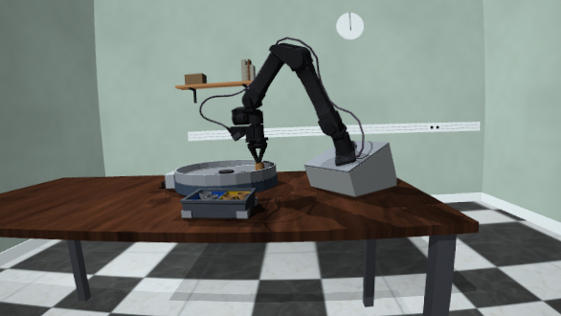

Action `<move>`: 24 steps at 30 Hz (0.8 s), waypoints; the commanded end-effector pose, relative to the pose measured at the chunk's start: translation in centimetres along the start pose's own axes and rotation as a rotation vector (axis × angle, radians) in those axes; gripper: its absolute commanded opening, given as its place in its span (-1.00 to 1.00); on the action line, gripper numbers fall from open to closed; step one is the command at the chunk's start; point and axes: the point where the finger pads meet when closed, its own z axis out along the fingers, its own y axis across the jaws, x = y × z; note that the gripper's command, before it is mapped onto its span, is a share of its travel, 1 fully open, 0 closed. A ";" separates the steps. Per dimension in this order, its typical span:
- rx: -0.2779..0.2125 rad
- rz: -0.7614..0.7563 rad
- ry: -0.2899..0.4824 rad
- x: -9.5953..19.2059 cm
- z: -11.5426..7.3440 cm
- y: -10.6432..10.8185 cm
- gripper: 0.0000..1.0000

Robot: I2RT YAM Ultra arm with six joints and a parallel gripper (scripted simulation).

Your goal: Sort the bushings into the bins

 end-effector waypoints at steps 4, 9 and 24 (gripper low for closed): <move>0.007 0.002 -0.038 -0.5 -0.7 -0.4 -0.72; 0.001 0.013 -0.011 0.2 0.2 -0.5 -0.72; 0.011 0.005 -0.036 -0.8 1.2 -0.4 -0.72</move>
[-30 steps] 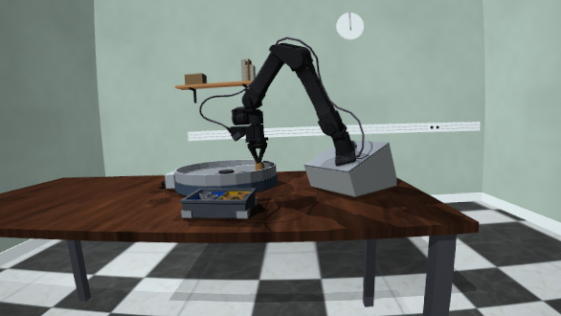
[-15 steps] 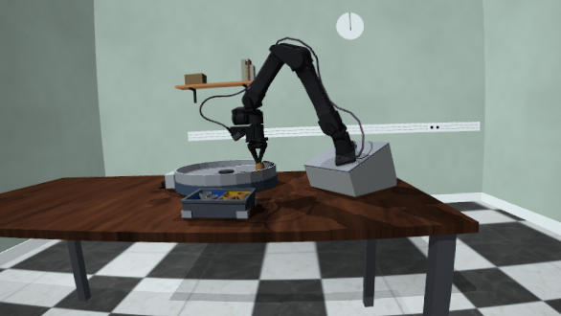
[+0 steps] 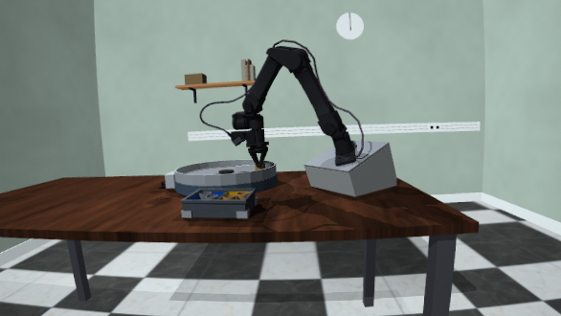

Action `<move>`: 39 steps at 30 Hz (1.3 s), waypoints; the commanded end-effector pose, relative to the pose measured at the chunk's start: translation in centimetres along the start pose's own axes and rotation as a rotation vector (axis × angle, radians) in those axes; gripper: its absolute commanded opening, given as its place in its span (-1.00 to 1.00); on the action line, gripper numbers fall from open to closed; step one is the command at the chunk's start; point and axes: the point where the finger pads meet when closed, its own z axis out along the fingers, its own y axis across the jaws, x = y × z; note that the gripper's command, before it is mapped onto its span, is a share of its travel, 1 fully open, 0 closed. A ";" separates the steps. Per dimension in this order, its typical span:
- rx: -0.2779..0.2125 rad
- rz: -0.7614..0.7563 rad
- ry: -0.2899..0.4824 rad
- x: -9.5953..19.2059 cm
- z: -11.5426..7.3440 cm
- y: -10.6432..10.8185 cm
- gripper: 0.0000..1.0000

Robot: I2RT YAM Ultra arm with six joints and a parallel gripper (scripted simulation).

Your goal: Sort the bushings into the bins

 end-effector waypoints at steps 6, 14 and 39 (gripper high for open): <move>0.015 -0.002 -0.055 -1.1 -0.9 -0.2 -0.72; 0.015 -0.002 -0.055 -1.1 -0.9 -0.2 -0.72; 0.021 0.006 -0.046 -1.0 -0.7 -0.6 -1.00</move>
